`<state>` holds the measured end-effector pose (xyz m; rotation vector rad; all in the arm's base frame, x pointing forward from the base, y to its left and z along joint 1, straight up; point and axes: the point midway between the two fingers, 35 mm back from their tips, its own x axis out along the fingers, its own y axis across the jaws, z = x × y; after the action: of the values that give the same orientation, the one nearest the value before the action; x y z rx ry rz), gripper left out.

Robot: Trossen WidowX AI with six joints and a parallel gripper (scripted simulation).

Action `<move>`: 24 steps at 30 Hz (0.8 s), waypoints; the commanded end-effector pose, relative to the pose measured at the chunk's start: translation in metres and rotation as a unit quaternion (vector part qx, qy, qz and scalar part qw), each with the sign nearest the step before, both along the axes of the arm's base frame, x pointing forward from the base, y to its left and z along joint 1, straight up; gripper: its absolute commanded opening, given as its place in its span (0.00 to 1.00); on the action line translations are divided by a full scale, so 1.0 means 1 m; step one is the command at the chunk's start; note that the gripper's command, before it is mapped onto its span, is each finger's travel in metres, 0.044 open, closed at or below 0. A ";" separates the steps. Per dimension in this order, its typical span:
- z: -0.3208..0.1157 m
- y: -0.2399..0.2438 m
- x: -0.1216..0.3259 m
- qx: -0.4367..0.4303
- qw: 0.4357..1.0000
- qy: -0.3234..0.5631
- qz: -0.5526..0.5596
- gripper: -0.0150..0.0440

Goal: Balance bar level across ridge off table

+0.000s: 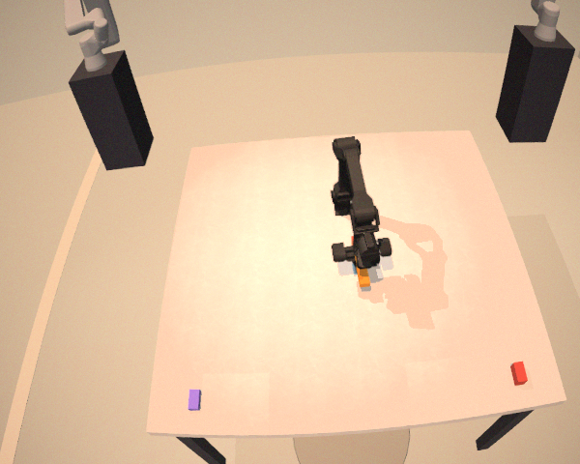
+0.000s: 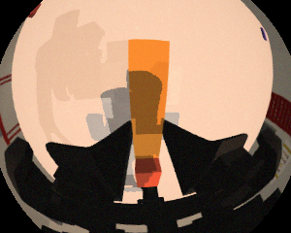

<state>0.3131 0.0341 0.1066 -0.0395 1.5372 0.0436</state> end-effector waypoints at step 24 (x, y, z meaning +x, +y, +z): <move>-0.003 0.000 -0.001 0.000 1.000 0.001 -0.002 0.25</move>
<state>0.3130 0.0341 0.1046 -0.0395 1.5372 0.0436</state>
